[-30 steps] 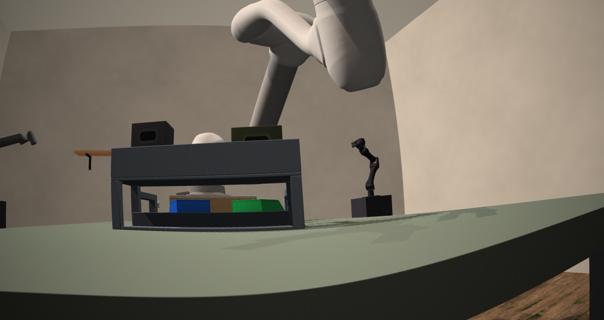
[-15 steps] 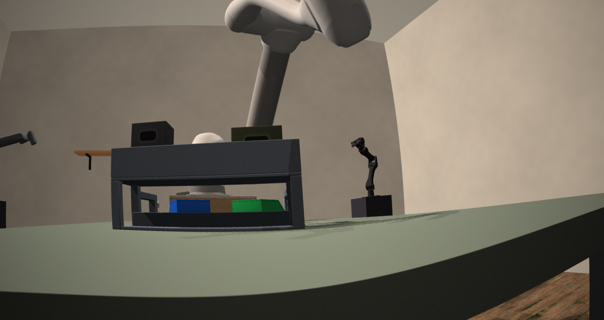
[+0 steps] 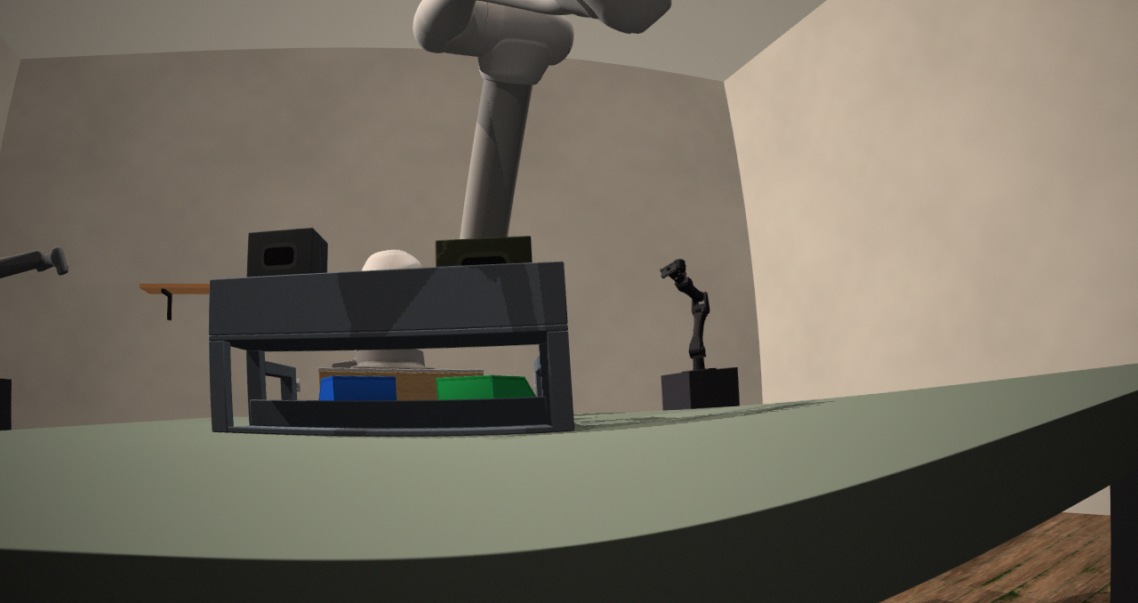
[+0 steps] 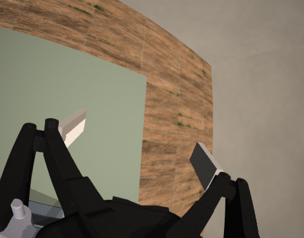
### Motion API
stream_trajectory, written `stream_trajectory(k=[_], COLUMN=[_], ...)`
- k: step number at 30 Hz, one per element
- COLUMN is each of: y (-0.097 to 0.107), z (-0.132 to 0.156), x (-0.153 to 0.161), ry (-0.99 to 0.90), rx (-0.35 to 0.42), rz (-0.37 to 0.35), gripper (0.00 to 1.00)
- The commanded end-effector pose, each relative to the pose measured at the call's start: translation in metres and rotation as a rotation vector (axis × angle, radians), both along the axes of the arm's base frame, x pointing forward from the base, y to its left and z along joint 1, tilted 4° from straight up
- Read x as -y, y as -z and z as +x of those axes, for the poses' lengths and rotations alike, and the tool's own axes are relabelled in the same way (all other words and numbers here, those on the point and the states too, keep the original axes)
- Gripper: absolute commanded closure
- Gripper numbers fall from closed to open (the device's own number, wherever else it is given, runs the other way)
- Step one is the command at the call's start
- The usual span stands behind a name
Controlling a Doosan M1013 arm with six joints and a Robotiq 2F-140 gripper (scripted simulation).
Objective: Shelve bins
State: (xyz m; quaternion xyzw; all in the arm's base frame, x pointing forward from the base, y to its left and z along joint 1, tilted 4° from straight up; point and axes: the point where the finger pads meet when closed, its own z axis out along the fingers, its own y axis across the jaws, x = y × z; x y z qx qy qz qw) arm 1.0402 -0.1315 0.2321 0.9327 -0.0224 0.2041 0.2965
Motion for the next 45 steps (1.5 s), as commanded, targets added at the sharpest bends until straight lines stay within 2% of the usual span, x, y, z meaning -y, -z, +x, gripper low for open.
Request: stream_trajectory(k=[1,2,3,17,19,20,34,36,37,45], y=[-0.005,-0.005,-0.010,-0.037,-0.037,-0.041,-0.066,-0.066,-0.071,-0.084], z=[-0.034,-0.034,-0.055,-0.169,-0.169,-0.189,-0.299,-0.299,-0.318,-0.378], x=[0.000,0.000,-0.002,-0.029,-0.029,-0.036,-0.083,-0.083,-0.092,-0.124], ry=[0.014,0.014,0.023,0.043,0.043,0.042,0.013,0.013,0.003,-0.045], rx=[-0.045,-0.045,-0.070,-0.201,-0.201,-0.223,-0.336,-0.336,-0.354,-0.411], rz=[0.035,0.035,0.063,0.228,0.228,0.259,0.442,0.442,0.475,0.586], gripper=[0.00,0.00,0.00,0.00,0.00,0.00,0.00,0.00,0.00,0.00])
